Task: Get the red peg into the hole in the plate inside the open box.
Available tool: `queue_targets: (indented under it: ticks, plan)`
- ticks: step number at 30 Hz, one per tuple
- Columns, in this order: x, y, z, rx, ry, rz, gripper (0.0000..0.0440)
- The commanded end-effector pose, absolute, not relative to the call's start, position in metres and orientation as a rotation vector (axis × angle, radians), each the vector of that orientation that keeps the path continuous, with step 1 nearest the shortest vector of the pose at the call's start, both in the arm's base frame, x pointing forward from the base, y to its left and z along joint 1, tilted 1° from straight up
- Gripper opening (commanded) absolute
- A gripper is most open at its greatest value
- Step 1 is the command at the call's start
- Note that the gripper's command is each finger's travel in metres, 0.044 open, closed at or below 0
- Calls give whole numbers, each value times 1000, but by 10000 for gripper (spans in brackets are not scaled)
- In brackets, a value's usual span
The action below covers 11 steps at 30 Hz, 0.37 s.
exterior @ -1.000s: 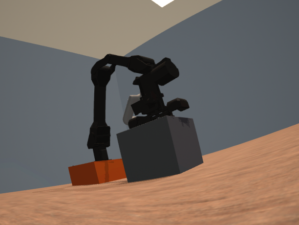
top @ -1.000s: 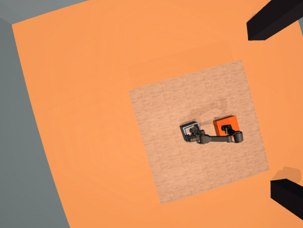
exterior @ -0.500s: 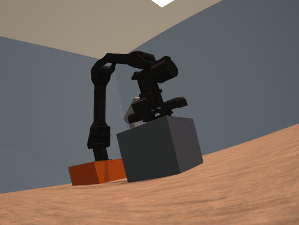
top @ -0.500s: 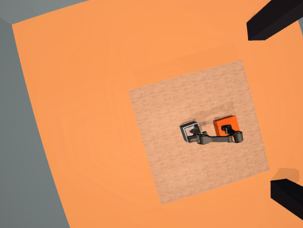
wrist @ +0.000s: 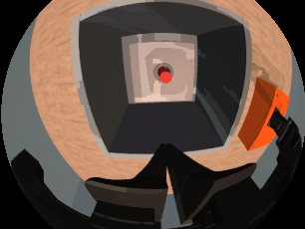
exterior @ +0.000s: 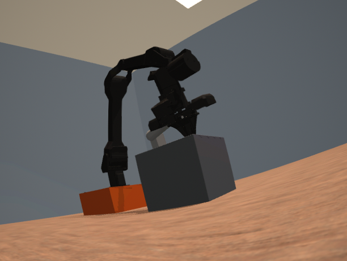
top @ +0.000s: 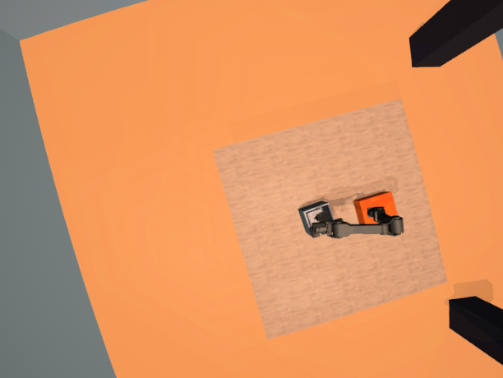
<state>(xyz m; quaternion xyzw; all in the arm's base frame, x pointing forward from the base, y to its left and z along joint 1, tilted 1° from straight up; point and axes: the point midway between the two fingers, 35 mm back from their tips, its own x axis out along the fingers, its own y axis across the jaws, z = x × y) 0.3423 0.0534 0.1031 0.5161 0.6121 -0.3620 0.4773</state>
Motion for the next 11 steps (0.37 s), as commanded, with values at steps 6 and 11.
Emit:
queue_targets:
  ticks: [6, 11]
  plan:
    - [357, 50, 126, 1329, 1521, -790, 12]
    - [366, 47, 146, 1366, 1518, -711, 16]
